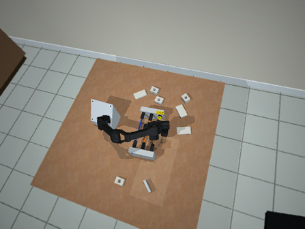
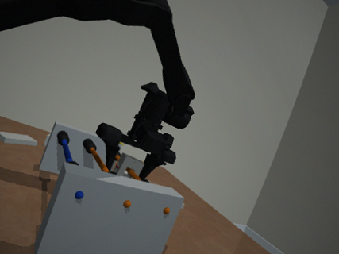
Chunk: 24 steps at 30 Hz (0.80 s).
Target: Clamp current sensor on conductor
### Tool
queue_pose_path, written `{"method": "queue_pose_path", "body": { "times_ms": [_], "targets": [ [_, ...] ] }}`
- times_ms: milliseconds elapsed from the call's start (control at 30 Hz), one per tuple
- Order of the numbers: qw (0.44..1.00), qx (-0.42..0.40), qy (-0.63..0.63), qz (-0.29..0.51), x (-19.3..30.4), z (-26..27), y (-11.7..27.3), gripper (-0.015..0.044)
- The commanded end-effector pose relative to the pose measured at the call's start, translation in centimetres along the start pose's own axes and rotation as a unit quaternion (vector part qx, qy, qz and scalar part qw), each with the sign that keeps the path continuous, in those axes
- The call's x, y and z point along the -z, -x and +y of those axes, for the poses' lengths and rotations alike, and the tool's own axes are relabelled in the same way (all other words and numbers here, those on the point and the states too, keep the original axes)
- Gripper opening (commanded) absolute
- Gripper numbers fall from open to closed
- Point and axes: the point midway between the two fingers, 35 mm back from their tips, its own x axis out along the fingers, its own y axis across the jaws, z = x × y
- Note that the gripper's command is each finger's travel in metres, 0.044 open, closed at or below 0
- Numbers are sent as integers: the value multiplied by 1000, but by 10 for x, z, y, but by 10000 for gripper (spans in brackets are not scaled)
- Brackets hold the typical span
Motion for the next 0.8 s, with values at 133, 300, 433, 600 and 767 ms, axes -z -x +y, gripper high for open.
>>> {"method": "queue_pose_path", "body": {
  "times_ms": [133, 300, 433, 600, 767],
  "targets": [
    [1000, 0, 0, 0, 0, 0, 0, 204],
    [1000, 0, 0, 0, 0, 0, 0, 117],
    [1000, 0, 0, 0, 0, 0, 0, 91],
    [1000, 0, 0, 0, 0, 0, 0, 57],
    [1000, -9, 1, -1, 0, 0, 3, 0]
  ]
}}
